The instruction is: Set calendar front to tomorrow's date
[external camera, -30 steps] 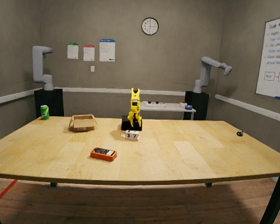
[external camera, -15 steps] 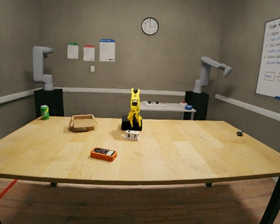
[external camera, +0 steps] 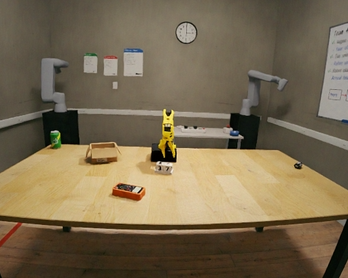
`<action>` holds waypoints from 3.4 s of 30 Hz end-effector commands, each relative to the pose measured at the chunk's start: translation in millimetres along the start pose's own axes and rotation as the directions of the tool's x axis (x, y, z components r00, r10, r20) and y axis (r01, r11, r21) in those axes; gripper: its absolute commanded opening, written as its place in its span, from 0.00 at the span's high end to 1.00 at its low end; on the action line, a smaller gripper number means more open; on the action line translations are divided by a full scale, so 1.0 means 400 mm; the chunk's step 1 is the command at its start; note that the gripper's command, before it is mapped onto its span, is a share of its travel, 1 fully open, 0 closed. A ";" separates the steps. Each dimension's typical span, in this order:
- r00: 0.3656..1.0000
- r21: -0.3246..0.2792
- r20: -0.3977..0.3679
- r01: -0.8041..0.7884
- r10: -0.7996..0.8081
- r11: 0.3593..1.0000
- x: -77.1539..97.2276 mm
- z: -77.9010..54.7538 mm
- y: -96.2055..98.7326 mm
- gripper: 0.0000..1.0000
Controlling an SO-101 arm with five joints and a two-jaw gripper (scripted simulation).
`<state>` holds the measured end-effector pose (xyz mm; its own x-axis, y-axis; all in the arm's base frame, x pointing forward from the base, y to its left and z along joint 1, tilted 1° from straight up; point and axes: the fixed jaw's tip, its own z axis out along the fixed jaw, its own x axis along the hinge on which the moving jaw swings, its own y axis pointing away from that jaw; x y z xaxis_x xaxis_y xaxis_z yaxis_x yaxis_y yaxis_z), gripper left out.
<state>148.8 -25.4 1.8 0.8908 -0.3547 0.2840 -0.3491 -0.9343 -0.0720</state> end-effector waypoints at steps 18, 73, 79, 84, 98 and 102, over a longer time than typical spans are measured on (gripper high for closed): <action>1.000 0.000 -0.004 0.002 -0.002 1.000 -0.003 0.001 0.004 0.70; 0.884 0.180 -0.409 -0.164 0.226 0.970 0.149 -0.141 -0.025 0.65; 0.840 0.229 -0.339 -0.364 0.425 0.903 0.152 -0.143 -0.016 0.65; 0.749 0.258 -0.265 -0.552 0.608 0.793 0.156 -0.143 -0.009 0.65; 0.376 0.255 -0.108 -0.884 0.920 0.392 0.168 -0.143 0.008 0.65; 0.258 0.241 -0.077 -0.932 0.963 0.269 0.172 -0.142 0.012 0.65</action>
<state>191.2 -49.4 74.0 -0.0311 -0.9902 0.1358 -0.8464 -0.0462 -0.5306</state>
